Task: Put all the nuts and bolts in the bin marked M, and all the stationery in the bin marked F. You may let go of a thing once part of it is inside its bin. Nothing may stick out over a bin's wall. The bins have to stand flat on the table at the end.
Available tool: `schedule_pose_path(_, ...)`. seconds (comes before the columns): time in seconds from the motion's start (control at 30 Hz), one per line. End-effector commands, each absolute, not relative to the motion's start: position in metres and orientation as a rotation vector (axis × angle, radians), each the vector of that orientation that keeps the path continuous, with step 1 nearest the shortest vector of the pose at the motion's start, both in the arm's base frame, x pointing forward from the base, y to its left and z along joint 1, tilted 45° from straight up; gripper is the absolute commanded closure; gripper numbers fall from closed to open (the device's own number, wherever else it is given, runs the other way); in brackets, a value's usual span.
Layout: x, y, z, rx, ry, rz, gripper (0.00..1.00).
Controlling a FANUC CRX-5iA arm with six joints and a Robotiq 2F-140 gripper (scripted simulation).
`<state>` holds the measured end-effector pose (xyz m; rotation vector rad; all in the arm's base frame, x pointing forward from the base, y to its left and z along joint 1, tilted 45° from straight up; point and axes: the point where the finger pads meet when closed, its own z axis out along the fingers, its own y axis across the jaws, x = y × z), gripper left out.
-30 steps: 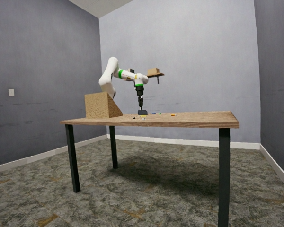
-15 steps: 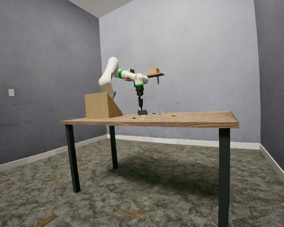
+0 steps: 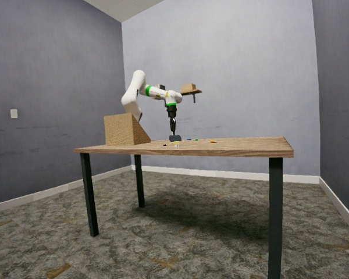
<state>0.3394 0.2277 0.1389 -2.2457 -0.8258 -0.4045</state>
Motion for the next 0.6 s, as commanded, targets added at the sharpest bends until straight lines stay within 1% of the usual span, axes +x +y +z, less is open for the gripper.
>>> schedule_pose_path(0.0, 0.339, 0.226, 0.141, -2.246, -0.826, -0.405, 0.85)
schedule_pose_path(0.57, 0.339, 0.212, 0.155, -2.246, -0.826, -0.405, 0.85)
